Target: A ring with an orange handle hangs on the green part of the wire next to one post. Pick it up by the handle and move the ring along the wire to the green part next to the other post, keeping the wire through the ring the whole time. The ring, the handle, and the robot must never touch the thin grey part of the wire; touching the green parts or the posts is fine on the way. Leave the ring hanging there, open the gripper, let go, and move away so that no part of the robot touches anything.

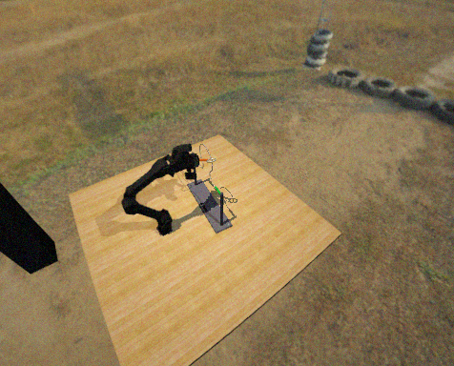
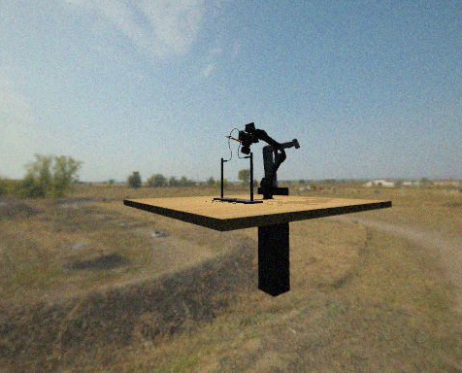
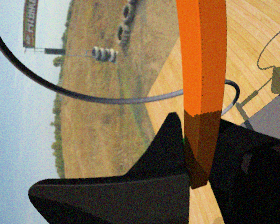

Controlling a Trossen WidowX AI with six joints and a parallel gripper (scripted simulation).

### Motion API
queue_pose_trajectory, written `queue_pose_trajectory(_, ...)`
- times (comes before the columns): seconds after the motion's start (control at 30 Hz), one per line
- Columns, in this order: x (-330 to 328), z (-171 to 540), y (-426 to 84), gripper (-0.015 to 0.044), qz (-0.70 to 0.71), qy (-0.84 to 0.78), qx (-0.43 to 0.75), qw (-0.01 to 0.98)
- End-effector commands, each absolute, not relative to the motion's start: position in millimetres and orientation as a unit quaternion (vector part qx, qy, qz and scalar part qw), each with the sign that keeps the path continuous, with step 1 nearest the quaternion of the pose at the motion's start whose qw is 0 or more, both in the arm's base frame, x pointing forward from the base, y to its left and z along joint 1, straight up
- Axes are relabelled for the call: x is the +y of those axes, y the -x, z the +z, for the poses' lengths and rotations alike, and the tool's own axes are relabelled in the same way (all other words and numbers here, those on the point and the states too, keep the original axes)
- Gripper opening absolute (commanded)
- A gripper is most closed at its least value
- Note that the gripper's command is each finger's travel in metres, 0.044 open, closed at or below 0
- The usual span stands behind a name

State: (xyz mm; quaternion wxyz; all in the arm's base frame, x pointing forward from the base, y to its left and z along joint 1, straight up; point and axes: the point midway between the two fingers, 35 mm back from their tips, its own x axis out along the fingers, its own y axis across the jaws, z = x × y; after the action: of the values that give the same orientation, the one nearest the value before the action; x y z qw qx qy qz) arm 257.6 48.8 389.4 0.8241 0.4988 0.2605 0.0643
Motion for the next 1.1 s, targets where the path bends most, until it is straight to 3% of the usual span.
queue_pose_trajectory(0.0,48,388,-258,-0.0150,0.056,-0.478,0.264,0.836)
queue_pose_trajectory(1.07,39,377,-257,-0.0150,-0.014,-0.302,0.287,0.909)
